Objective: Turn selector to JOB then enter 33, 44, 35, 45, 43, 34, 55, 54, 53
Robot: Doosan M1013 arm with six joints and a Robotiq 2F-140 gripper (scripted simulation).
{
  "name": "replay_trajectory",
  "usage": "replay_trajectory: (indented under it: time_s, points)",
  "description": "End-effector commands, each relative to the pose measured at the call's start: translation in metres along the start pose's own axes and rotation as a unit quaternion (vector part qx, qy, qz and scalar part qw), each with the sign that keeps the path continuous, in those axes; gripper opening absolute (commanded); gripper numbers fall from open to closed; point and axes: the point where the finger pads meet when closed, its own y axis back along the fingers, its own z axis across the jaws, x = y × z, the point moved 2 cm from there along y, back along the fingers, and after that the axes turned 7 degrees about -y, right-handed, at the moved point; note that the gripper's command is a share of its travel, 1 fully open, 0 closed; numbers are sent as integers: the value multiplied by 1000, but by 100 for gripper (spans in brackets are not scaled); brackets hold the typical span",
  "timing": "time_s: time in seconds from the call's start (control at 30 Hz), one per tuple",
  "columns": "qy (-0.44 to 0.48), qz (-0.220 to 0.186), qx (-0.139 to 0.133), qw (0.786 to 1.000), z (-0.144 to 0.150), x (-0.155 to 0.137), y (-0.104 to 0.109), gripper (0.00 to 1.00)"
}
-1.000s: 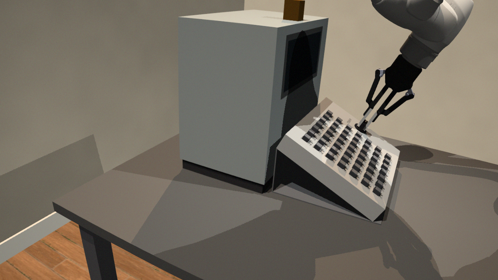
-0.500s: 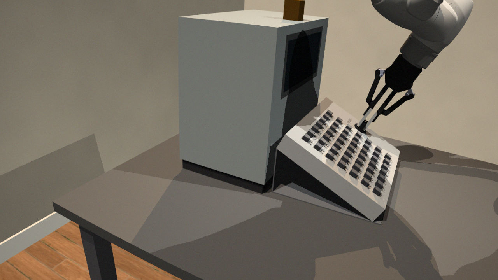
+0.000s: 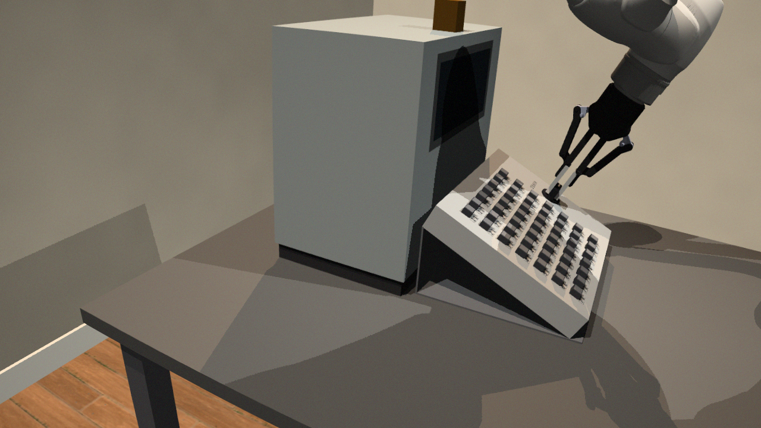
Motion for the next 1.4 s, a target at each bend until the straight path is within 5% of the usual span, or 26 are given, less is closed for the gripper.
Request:
replay_trajectory:
  time_s: [0.0, 0.4, 0.43, 1.37]
  points:
    - [-6, 1, 2, 1000, 0, 1, -1, 0]
    - [-6, 1, 2, 1000, 0, 1, -1, 0]
    - [-6, 1, 2, 1000, 0, 1, -1, 33]
    - [-6, 1, 2, 1000, 0, 1, -1, 33]
